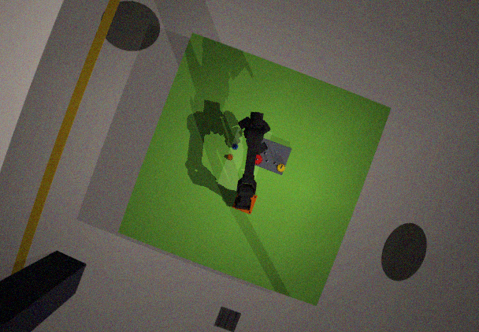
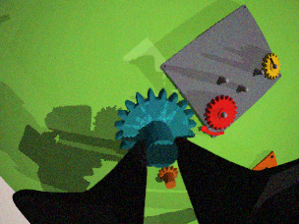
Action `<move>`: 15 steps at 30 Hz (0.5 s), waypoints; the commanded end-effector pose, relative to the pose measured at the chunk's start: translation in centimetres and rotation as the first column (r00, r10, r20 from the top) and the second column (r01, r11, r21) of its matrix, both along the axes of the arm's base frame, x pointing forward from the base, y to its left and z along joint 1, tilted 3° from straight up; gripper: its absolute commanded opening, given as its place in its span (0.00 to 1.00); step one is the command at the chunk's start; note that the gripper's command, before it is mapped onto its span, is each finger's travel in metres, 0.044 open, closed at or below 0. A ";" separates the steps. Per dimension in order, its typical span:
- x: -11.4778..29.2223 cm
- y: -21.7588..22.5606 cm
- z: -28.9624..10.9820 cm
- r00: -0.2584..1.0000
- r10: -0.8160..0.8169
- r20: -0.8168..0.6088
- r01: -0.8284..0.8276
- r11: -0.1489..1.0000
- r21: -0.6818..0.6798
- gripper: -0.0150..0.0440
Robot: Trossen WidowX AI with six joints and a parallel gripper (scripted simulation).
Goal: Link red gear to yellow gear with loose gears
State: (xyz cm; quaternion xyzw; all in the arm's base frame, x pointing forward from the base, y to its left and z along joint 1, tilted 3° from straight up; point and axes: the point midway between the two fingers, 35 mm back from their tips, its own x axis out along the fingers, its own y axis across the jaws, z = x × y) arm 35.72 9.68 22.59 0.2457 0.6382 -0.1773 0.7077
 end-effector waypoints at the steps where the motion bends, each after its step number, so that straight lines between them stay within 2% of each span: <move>1: -0.2 -0.6 -0.3 1.000 0.002 -0.005 -0.002 1.000 0.001 0.25; 15: -0.6 -2.8 -1.4 1.000 0.003 -0.012 -0.003 1.000 -0.006 0.25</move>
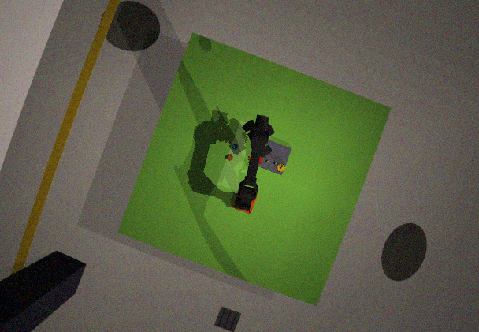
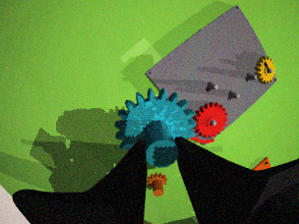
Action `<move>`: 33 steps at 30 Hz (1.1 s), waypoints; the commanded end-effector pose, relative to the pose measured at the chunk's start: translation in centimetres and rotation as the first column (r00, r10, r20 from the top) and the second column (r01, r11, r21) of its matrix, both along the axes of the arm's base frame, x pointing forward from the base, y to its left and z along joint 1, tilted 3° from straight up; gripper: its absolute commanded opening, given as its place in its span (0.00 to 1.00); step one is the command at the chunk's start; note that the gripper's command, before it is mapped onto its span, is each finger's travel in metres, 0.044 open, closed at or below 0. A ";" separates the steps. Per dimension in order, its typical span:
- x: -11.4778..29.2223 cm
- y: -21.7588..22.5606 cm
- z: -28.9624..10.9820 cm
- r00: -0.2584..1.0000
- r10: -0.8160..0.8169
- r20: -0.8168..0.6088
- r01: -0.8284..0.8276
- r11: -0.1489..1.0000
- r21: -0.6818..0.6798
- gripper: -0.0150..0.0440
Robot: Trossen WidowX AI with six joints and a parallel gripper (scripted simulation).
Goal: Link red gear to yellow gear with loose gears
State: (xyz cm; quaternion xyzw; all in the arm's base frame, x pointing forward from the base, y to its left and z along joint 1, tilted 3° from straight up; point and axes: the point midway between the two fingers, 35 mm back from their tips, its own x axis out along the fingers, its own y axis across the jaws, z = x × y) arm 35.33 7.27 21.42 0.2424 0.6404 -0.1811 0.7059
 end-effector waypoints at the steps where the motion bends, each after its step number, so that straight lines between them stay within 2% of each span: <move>1: -0.2 -0.5 -0.4 1.000 0.003 -0.004 -0.003 1.000 0.002 0.25; 33: -2.1 -5.3 -3.2 1.000 0.004 -0.021 -0.005 1.000 -0.009 0.25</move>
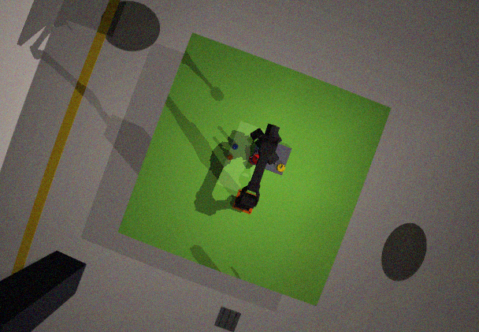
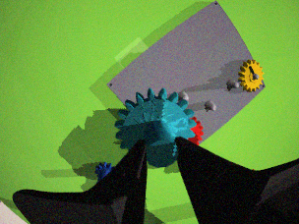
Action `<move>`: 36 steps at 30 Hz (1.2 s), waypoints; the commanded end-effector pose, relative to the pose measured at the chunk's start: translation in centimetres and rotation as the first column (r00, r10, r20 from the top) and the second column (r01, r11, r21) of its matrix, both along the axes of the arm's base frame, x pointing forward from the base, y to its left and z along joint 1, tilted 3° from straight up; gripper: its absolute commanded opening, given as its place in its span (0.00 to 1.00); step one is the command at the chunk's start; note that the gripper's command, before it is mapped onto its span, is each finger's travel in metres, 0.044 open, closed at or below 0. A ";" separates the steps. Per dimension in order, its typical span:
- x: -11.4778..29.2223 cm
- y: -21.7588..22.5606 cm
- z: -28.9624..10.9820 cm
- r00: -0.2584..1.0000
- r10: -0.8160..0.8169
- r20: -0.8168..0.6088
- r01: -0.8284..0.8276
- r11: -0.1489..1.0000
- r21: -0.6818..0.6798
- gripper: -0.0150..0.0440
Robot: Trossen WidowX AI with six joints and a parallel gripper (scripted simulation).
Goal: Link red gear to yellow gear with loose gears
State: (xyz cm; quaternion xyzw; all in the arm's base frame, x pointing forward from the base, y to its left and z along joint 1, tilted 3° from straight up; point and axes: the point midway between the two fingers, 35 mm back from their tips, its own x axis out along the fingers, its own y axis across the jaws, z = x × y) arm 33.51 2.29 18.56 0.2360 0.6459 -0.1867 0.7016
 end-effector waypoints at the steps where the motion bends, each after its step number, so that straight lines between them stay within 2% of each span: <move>1: -0.4 -0.5 -0.4 1.000 0.003 -0.004 -0.003 1.000 0.003 0.25; 36: -3.8 -4.9 -3.9 1.000 0.005 -0.023 -0.005 1.000 -0.003 0.25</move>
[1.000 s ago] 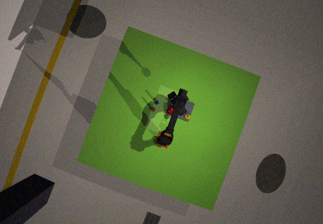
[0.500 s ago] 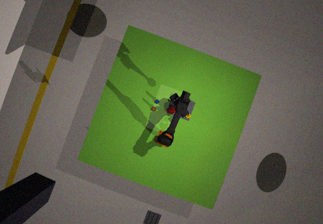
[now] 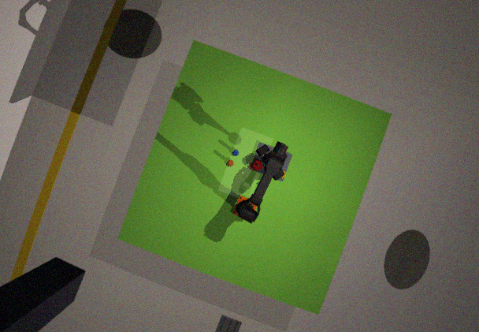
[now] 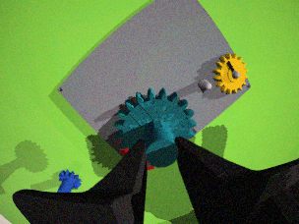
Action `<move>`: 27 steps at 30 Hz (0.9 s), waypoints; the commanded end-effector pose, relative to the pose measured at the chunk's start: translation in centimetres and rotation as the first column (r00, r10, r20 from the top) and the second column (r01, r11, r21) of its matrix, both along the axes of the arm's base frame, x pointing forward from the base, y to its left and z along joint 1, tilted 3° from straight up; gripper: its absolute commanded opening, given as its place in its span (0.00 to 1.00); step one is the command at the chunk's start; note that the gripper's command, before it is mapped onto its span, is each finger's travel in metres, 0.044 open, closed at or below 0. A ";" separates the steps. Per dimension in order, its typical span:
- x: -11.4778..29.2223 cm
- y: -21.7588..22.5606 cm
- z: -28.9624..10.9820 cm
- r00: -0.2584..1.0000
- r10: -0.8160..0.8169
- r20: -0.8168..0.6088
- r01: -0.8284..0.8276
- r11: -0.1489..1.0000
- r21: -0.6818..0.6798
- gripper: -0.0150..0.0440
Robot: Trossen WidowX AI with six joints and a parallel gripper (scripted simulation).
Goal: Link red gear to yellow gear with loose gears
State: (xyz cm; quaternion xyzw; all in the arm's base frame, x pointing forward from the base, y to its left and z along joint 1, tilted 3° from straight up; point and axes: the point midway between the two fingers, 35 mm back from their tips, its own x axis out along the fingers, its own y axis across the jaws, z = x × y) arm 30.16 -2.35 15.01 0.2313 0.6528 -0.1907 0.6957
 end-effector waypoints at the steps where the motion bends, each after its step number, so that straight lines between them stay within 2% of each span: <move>1: -0.5 -0.3 -0.5 1.000 0.003 -0.003 -0.003 1.000 0.004 0.25; 27: -2.3 -2.0 -1.9 1.000 0.004 -0.011 -0.004 1.000 0.003 0.25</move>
